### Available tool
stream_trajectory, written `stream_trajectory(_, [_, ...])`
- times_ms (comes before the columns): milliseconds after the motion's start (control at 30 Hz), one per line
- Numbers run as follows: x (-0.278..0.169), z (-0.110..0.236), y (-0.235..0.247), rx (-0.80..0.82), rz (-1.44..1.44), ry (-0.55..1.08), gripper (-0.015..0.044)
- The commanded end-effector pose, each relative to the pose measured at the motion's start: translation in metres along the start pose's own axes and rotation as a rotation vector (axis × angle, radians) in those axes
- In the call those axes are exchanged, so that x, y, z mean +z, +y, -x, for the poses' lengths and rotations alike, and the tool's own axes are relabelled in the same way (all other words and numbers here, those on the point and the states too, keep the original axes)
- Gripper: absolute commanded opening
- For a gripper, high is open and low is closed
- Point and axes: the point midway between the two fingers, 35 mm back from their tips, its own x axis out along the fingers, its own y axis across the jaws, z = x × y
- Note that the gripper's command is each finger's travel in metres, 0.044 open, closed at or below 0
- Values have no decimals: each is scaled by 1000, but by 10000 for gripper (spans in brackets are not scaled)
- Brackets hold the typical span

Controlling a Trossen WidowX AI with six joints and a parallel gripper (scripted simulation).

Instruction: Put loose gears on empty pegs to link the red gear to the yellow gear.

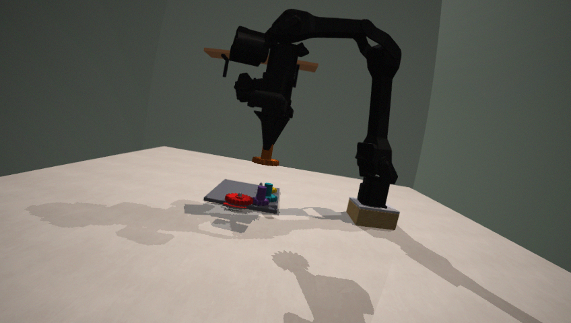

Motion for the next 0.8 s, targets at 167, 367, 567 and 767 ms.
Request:
stream_trajectory(167, [7,-8,-17,-2,6,4,0])
stream_trajectory(367, [13,-12,-29,-4,8,2,0])
stream_trajectory(567, [17,-16,-41,-6,10,1,0])
stream_trajectory(767, [21,-20,-54,-9,11,0,0])
